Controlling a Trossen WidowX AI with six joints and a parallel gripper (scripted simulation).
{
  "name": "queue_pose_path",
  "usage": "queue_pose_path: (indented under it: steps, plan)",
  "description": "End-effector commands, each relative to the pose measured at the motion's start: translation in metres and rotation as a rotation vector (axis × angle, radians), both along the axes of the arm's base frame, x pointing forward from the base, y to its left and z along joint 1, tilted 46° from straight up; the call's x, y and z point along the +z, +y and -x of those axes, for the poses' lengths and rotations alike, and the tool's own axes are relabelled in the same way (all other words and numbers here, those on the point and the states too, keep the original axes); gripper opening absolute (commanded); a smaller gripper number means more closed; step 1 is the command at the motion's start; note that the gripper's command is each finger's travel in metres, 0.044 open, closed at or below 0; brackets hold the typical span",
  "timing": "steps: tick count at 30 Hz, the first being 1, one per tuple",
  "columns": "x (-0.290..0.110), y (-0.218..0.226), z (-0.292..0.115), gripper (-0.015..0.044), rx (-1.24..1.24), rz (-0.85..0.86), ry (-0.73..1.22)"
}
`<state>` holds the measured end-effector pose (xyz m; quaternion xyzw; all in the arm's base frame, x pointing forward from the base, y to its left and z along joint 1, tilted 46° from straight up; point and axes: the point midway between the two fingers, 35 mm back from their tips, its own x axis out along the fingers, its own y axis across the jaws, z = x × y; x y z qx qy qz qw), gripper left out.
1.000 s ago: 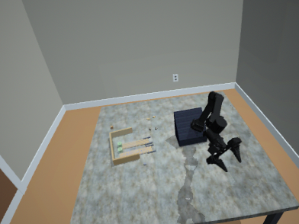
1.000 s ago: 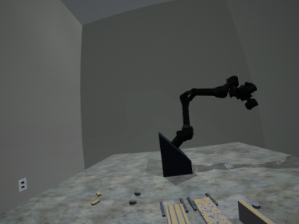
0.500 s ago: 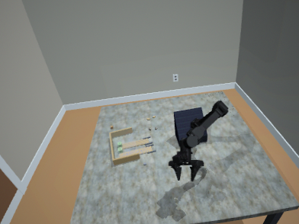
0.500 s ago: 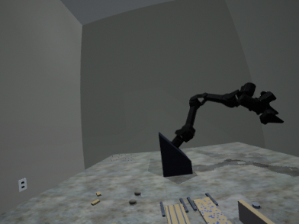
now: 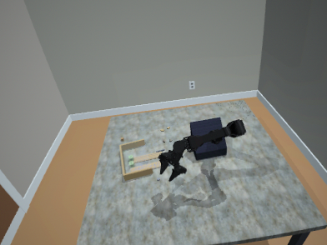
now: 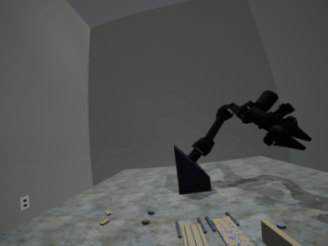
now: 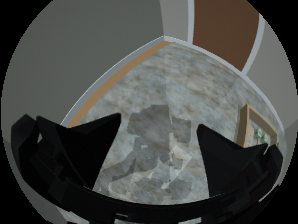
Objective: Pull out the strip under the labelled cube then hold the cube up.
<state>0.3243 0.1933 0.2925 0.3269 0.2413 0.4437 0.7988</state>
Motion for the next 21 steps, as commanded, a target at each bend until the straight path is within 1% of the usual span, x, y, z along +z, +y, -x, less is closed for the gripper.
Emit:
queue_pose_path:
  steps: [1,6,11,14,19,21]
  plan:
    - [-0.053,-0.044,-0.029,0.04,-0.111,0.065,0.051]
    - [-0.109,-0.097,-0.043,0.04,-0.239,0.11,0.149]
    - [-0.162,-0.151,-0.042,0.04,-0.359,0.143,0.243]
    - [-0.19,-0.182,-0.036,0.04,-0.421,0.165,0.273]
    - [-0.242,-0.238,-0.011,0.04,-0.535,0.2,0.327]
    - [-0.251,-0.247,-0.004,0.04,-0.557,0.204,0.338]
